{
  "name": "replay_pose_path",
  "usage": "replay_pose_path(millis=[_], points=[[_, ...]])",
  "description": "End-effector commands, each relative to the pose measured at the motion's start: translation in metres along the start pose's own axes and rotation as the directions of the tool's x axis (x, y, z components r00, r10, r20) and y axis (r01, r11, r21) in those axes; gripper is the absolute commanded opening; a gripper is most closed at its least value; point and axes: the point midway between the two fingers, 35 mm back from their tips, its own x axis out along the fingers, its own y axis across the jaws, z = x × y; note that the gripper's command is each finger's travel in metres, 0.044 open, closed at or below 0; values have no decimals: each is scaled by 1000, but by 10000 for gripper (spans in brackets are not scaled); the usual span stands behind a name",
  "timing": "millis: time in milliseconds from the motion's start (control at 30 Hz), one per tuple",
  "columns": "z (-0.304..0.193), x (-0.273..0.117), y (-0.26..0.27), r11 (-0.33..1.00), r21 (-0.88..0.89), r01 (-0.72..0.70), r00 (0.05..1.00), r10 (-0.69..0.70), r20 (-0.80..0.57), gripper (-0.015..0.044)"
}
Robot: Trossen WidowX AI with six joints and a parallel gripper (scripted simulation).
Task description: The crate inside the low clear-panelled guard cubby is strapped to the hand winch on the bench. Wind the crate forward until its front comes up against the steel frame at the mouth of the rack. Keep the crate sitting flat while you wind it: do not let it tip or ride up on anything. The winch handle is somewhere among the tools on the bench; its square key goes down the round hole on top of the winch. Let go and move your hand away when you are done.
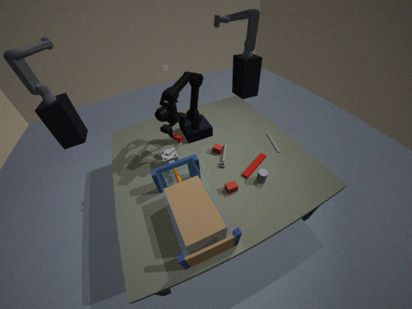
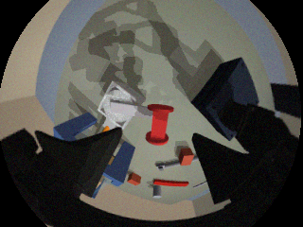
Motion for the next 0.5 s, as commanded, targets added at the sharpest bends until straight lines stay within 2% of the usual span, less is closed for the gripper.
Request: replay_pose_path(millis=[0, 467], points=[[-1, 7, 1, 1000, 7, 2, 1000, -2, -6, 440], [-1, 31, 2, 1000, 7, 2, 1000, -2, -6, 440]])
